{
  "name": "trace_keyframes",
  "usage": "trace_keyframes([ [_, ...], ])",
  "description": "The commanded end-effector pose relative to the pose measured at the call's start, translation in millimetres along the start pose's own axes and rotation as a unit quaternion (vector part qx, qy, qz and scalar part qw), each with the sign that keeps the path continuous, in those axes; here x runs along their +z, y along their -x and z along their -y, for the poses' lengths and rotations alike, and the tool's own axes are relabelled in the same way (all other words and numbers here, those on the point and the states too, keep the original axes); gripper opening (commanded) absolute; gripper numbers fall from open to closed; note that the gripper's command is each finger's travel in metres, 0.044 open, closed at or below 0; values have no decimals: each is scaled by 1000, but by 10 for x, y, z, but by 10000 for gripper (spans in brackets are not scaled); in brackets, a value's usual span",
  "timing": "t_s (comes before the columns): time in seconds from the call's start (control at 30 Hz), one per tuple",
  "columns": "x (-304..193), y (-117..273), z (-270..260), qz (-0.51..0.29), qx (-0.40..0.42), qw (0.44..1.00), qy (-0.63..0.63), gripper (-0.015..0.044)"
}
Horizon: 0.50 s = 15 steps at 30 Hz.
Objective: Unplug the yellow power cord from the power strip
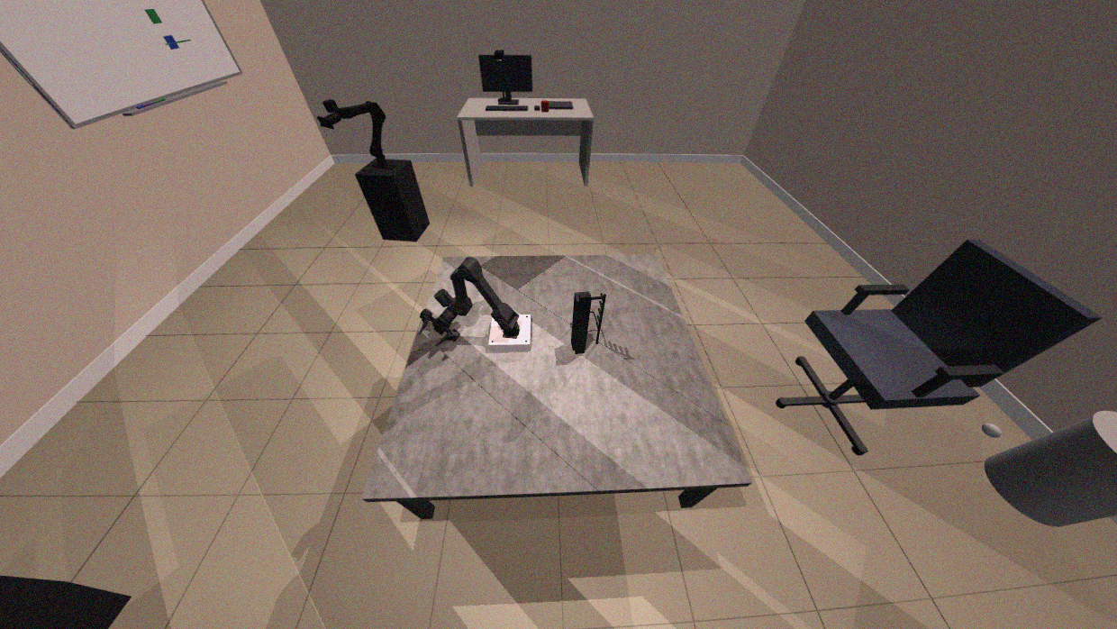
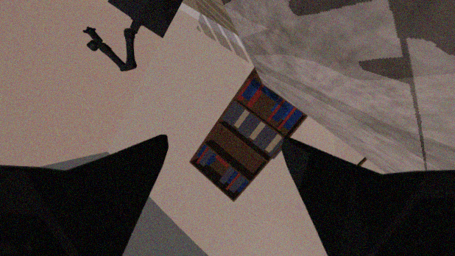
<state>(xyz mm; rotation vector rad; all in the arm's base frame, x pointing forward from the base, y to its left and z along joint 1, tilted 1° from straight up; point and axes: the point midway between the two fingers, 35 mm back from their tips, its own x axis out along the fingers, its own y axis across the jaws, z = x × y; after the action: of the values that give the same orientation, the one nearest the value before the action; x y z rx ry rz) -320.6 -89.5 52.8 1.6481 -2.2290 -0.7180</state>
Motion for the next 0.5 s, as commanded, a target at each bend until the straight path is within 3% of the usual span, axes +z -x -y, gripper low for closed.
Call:
trace_keyframes([
  [0.0,6,9,-9,2,2,1000,2,374],
  [0.13,153,241,-205,48,43,997,40,269],
  [0.27,394,756,-515,144,107,978,108,164],
  [0.47,636,1608,-830,289,159,926,186,160],
])
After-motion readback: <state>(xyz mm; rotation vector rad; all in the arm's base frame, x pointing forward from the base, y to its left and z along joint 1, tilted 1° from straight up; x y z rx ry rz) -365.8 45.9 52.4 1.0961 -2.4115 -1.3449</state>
